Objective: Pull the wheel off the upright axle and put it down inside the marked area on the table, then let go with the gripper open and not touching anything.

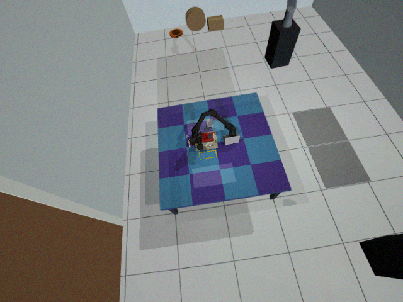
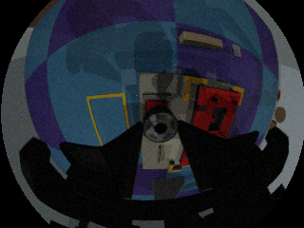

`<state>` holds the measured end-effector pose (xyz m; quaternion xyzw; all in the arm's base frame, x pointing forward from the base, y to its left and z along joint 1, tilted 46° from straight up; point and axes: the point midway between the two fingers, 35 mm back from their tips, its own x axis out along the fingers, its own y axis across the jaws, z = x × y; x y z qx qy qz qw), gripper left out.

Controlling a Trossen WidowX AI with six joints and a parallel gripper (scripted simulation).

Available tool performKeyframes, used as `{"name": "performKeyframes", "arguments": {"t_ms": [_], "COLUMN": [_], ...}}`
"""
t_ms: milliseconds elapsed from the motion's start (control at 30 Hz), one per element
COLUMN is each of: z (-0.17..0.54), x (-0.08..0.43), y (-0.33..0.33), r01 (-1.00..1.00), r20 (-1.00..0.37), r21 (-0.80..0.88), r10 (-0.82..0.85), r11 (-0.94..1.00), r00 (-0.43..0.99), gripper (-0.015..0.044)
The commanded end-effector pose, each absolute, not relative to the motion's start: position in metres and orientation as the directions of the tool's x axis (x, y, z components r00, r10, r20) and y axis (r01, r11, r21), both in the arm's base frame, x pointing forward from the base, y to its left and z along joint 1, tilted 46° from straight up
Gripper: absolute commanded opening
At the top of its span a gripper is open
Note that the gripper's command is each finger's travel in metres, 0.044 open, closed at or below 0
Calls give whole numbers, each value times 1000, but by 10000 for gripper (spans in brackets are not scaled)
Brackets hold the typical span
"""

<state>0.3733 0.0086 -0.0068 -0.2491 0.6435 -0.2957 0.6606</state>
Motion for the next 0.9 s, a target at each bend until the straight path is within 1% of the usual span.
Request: {"name": "performKeyframes", "arguments": {"t_ms": [0,867], "z": [-2,5], "x": [374,374], "y": [13,19], "r01": [75,73], "r20": [-708,-707], "r21": [-704,-705], "r10": [-706,-707], "r11": [706,705], "r00": [4,2], "gripper": [0,0]}}
